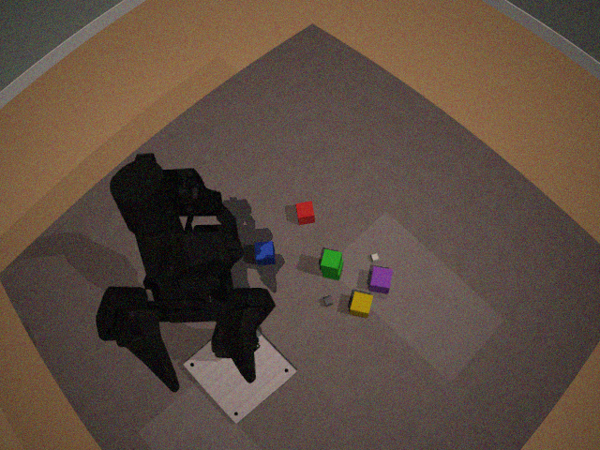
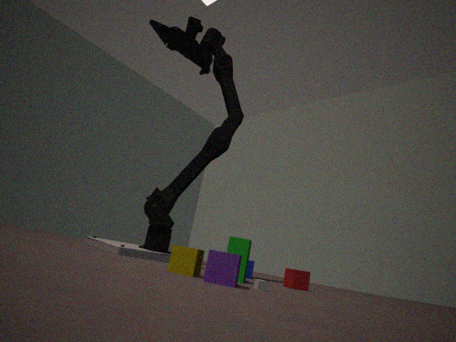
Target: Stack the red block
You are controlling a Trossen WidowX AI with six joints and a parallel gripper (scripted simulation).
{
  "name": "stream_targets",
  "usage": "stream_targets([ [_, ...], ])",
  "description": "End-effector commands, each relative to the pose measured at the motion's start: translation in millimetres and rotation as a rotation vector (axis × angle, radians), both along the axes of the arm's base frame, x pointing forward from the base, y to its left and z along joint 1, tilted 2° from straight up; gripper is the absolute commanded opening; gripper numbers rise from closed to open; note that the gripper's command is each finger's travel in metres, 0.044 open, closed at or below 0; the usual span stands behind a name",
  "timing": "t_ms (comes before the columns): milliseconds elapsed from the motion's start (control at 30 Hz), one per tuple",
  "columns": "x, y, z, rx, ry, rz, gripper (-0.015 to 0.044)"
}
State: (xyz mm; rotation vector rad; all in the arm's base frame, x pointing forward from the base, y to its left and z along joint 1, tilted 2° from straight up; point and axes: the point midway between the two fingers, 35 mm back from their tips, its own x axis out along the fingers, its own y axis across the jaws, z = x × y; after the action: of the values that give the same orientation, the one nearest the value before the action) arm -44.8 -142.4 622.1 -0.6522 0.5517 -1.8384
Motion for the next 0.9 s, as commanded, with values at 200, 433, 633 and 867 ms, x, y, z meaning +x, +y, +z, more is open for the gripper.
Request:
stream_targets([
  [200, 4.6, -22.1, -13.0, 0.036, -0.076, 0.124, 0.044],
  [433, 20.4, -45.2, -30.0, 0.098, -0.138, 0.273, 0.044],
  [633, 32.8, -70.7, -47.3, 0.165, -0.255, 0.378, 0.044],
  [867, 60.9, -95.6, -71.2, 0.264, -0.364, 0.507, 0.044],
])
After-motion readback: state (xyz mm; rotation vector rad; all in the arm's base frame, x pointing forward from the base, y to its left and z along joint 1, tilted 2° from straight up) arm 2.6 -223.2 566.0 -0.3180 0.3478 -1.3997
